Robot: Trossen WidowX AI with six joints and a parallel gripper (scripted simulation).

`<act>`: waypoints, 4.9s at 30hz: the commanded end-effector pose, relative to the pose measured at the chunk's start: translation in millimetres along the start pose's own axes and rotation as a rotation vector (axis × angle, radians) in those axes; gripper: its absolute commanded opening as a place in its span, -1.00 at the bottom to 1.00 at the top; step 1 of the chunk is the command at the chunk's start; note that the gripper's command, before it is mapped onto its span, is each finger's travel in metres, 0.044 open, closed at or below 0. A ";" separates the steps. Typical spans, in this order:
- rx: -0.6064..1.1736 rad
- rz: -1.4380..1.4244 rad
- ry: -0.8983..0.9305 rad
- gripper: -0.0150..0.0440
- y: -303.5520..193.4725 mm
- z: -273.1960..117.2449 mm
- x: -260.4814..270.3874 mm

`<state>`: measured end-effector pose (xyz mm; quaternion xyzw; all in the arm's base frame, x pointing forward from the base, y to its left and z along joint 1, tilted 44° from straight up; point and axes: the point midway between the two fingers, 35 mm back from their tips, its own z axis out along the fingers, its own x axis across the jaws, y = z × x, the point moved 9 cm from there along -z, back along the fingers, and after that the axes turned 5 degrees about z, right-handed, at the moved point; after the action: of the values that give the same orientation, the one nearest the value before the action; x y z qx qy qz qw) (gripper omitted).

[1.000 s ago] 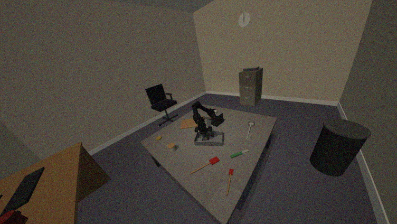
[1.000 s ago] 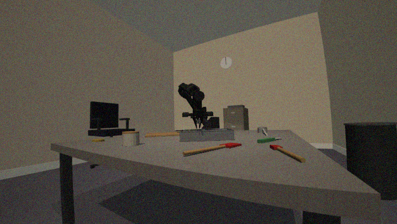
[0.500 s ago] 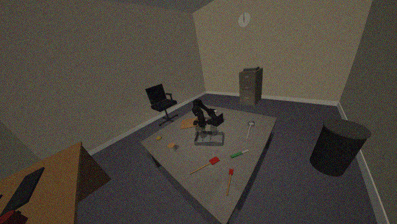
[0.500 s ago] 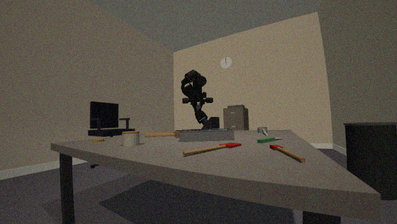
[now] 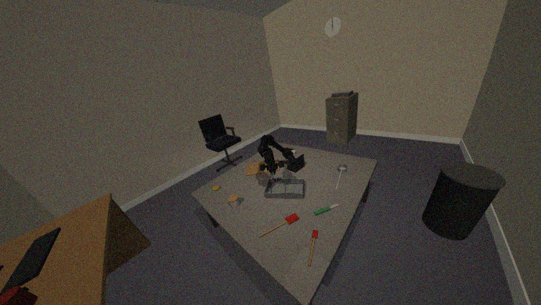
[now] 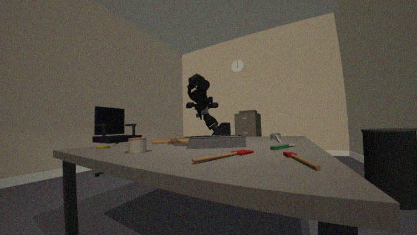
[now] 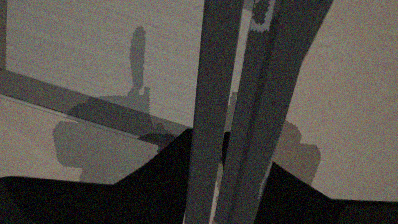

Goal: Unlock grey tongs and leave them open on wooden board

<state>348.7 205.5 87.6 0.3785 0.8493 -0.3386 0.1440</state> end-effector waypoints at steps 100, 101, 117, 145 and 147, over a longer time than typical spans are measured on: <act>-0.035 1.203 -0.015 -1.00 -245.9 -3.9 -183.4; -0.036 1.243 -0.015 -1.00 -247.8 -3.9 -183.7; -0.054 1.883 -0.010 -1.00 -279.0 -4.3 -187.7; -0.103 3.002 0.007 -1.00 -332.1 -5.4 -186.6; -0.108 3.081 0.009 -1.00 -335.8 -5.5 -186.1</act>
<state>233.0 -51.9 338.1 0.8807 -0.2738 0.1356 0.3621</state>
